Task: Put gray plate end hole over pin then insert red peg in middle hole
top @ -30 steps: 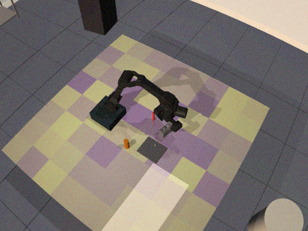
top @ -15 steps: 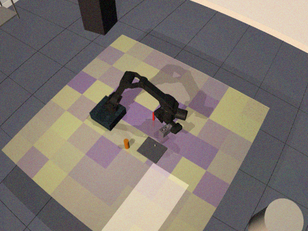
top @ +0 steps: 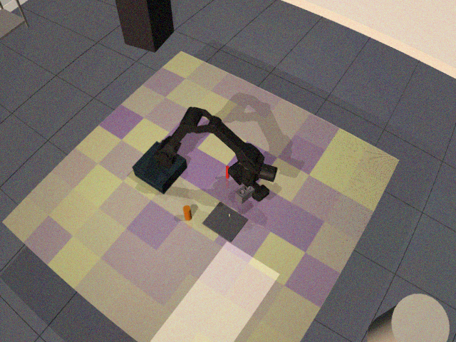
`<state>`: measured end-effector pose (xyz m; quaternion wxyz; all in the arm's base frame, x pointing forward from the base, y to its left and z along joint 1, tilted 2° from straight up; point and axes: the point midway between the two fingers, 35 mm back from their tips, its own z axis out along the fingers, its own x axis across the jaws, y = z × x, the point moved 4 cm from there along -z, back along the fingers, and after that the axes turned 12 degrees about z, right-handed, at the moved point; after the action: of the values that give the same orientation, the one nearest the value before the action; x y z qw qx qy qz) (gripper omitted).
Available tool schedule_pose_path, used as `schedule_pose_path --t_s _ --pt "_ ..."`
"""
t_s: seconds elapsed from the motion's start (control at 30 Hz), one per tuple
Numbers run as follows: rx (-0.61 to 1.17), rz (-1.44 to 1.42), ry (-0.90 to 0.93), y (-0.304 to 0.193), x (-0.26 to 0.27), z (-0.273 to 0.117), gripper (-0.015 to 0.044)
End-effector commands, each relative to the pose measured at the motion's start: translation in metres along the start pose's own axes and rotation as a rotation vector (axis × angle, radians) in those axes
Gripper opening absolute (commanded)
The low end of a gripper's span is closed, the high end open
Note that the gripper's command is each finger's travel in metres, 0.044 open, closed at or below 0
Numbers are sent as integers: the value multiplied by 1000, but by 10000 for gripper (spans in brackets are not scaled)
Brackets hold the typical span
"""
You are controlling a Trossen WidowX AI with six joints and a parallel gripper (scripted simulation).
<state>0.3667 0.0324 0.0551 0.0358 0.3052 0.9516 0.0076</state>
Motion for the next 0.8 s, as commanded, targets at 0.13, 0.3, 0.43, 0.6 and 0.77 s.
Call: schedule_pose_path --t_s 0.13,0.3,0.43,0.6,0.77 --pt "5 -5 5 -1 1 14 440" --pt "5 -5 5 -1 2 18 414" --pt "5 -5 5 -1 2 18 309" --pt "5 -5 5 -1 2 18 177" --pt "5 -5 5 -1 2 18 144"
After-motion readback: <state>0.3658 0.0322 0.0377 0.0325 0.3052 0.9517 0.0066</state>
